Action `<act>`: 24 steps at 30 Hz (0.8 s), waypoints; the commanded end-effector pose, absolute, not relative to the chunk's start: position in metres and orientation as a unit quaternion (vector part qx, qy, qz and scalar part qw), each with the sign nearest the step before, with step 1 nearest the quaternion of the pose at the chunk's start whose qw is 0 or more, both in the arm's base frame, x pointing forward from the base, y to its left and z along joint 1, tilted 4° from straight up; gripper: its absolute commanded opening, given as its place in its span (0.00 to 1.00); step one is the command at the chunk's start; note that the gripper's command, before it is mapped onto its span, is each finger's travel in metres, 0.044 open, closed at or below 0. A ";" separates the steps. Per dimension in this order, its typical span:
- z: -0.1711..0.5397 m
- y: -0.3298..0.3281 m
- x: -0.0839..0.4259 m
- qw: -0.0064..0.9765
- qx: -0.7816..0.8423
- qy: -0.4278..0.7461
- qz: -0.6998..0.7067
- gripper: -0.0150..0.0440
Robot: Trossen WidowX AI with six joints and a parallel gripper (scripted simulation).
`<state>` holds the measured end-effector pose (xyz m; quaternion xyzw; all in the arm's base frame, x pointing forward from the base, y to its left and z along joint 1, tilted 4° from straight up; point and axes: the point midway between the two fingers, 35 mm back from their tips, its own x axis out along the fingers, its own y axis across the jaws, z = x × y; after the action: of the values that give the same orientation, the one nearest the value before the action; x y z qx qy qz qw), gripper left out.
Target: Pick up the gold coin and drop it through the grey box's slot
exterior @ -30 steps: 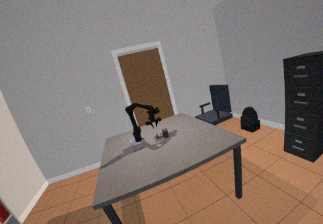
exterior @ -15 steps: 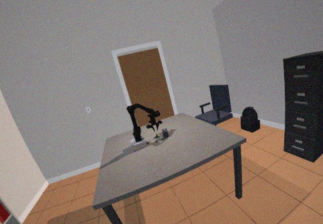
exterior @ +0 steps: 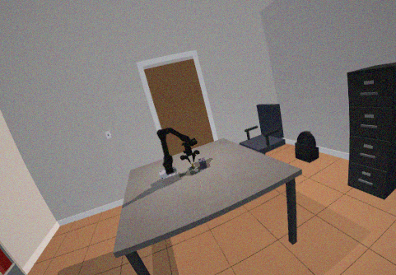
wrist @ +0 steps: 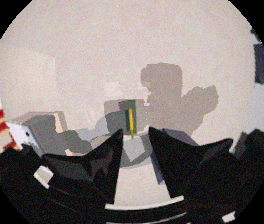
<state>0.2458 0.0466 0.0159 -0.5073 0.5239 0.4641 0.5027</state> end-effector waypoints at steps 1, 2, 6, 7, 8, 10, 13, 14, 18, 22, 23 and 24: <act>0.009 0.045 0.243 0.498 -0.508 0.527 0.465 0.53; 0.007 0.045 0.243 0.498 -0.508 0.527 0.465 0.53; 0.001 0.044 0.243 0.498 -0.508 0.527 0.465 0.53; -0.001 0.044 0.243 0.498 -0.508 0.527 0.465 0.53; -0.002 0.044 0.243 0.498 -0.508 0.527 0.465 0.53; -0.006 0.043 0.243 0.498 -0.508 0.527 0.465 0.53; -0.010 0.043 0.243 0.498 -0.508 0.527 0.465 0.53; -0.012 0.043 0.243 0.498 -0.508 0.527 0.465 0.53; -0.018 0.042 0.242 0.498 -0.508 0.527 0.465 0.53; -0.024 0.042 0.242 0.498 -0.508 0.527 0.465 0.53; -0.025 0.041 0.241 0.498 -0.508 0.527 0.465 0.53; -0.025 0.041 0.241 0.498 -0.508 0.527 0.465 0.53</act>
<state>0.2440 0.0430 -0.0214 -0.5070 0.5247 0.4644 0.5019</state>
